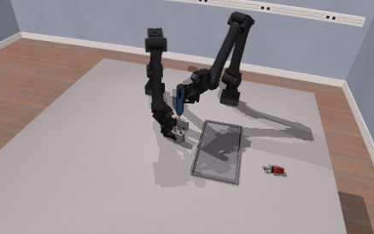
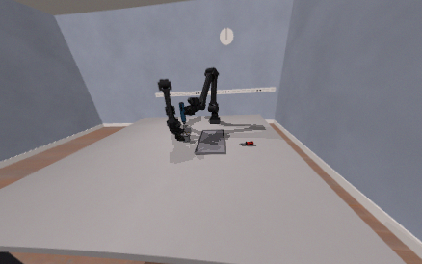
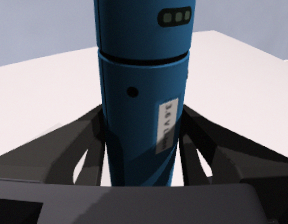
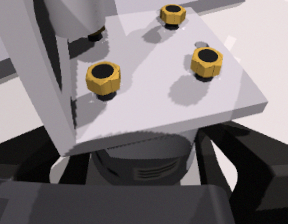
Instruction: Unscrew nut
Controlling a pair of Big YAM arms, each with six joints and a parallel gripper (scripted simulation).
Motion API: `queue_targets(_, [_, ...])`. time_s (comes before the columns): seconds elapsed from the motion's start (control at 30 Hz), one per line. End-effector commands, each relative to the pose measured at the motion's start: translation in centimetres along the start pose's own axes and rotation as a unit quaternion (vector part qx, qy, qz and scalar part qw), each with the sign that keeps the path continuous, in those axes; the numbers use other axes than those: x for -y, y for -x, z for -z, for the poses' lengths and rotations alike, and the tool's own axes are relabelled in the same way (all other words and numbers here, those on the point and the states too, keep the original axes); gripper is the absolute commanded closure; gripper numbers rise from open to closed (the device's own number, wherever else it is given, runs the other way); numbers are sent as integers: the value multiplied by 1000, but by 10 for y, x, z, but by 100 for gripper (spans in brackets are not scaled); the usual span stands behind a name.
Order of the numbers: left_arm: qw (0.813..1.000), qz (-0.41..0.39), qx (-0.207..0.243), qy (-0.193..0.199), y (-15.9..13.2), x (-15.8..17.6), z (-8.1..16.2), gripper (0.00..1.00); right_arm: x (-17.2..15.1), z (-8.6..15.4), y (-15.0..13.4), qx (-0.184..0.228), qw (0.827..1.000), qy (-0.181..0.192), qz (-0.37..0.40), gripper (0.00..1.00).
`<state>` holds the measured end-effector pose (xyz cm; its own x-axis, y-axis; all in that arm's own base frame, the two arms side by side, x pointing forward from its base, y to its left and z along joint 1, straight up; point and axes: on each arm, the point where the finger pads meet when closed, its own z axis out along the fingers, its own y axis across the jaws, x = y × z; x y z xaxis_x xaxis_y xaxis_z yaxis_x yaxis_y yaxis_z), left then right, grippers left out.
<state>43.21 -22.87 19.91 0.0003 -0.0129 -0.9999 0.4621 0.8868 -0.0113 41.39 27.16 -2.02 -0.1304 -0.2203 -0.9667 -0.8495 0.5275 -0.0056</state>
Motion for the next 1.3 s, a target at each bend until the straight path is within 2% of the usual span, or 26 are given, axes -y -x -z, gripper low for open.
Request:
queue_targets(0.0, [999, -3, 49, -5, 51, 5, -18, 58, 3, -3, 5, 6, 1000, -1, 2, 41])
queue_targets(0.3, [998, -3, 64, -5, 65, 5, -17, 58, 3, -3, 5, 6, 1000, -1, 2, 41])
queue_targets(0.33, [999, -4, 47, -5, 59, 4, -18, 58, 3, -3, 5, 6, 1000, -1, 2, 41])
queue_targets(0.7, [999, -6, 43, -4, 75, 3, -18, 58, 3, -3, 5, 6, 1000, -1, 2, 41])
queue_targets(0.77, [998, -5, 60, -4, 83, 3, -17, 58, 3, -3, 5, 6, 1000, -1, 2, 41])
queue_targets(0.87, [998, -5, 58, -4, 81, 3, -17, 58, 3, -3, 5, 6, 1000, -1, 2, 41])
queue_targets(0.9, [999, -6, 42, -4, 75, 3, -18, 58, 3, -3, 5, 6, 1000, -1, 2, 41])
queue_targets(1.27, [999, -8, 39, -3, 92, 1, -17, 58, 3, -3, 5, 6, 1000, -1, 2, 41])
